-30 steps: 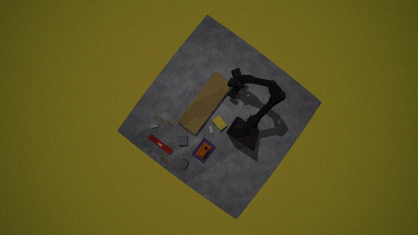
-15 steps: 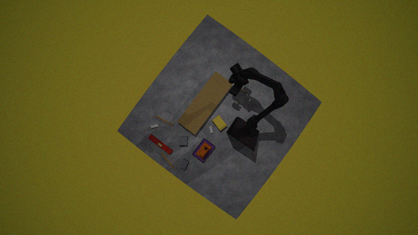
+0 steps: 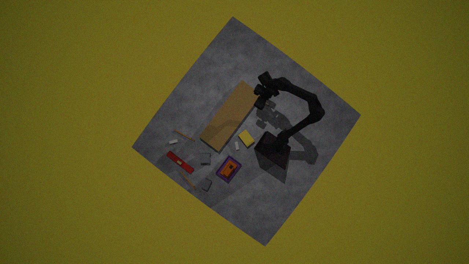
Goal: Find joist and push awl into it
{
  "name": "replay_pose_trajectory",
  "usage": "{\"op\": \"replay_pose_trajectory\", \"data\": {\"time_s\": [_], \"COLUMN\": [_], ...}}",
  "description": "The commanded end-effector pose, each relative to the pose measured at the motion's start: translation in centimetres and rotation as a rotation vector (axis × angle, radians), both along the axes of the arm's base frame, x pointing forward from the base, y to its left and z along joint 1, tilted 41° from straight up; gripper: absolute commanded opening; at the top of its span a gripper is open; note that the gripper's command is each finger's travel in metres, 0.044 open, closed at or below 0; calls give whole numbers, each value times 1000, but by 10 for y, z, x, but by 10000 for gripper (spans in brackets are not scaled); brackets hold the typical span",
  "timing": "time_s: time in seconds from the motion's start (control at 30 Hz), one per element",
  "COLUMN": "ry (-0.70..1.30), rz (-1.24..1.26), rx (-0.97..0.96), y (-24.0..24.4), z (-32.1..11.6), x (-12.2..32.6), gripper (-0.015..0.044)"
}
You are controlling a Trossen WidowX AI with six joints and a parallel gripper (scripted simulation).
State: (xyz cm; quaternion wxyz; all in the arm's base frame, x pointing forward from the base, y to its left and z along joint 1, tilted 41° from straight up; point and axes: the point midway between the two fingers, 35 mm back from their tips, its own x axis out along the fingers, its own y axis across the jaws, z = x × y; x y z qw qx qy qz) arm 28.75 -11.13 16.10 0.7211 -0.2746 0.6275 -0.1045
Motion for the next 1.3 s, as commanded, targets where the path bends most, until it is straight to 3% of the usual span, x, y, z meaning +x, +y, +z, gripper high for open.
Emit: {"op": "replay_pose_trajectory", "data": {"time_s": [0.0, 0.63, 1.07, 1.27], "ry": [-34, -337, -616, -632], "rz": [89, 719, 1216, 1243], "rx": [83, 429, 510, 511], "y": [13, 96, 151, 153], "z": [-13, -45, -32, -31], "x": [11, 63, 62, 61], "gripper": [0, 0, 0, 0]}}
